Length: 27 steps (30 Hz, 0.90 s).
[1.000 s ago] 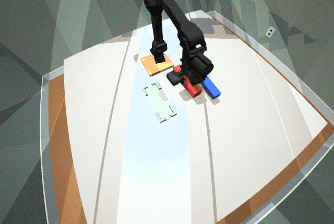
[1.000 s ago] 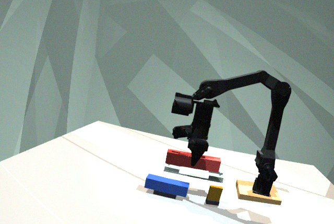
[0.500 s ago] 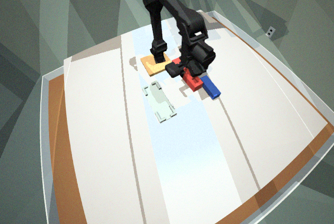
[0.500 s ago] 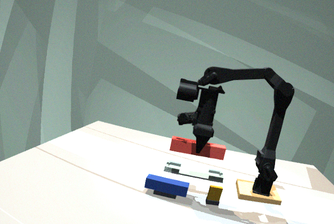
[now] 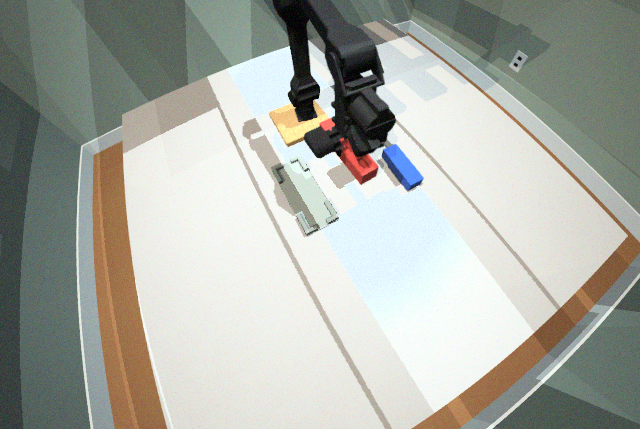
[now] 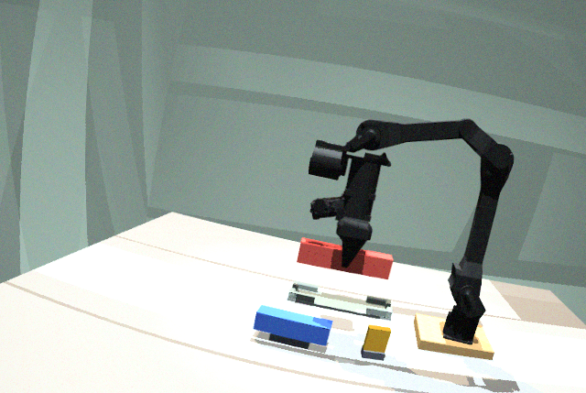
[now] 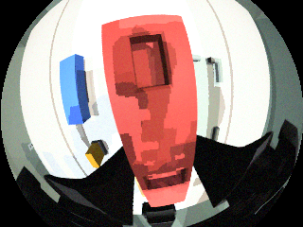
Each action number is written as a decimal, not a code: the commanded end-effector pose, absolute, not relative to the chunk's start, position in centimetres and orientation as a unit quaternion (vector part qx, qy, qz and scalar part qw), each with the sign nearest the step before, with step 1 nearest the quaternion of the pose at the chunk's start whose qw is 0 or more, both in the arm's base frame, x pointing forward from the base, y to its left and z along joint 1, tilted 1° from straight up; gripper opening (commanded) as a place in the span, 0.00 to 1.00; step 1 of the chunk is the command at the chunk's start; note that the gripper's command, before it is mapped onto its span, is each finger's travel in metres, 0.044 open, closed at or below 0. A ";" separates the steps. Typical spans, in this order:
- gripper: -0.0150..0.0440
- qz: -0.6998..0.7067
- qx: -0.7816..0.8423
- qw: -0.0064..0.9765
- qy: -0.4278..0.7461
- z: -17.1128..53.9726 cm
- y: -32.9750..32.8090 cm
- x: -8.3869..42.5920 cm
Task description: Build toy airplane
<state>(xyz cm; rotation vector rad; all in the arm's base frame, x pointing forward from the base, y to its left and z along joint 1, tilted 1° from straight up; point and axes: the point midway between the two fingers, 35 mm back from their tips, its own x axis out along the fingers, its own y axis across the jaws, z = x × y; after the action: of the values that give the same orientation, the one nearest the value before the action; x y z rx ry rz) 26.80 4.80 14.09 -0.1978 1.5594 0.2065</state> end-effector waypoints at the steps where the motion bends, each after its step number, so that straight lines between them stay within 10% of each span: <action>1: 0.25 0.090 -0.090 0.703 0.700 13.6 3.6 27.2; 27: 0.25 0.080 -0.085 0.704 0.701 10.6 -4.3 28.0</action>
<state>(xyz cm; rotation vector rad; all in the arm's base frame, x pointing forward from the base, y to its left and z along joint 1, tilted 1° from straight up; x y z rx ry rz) 28.03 -3.20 10.92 -0.1845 1.5588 0.1841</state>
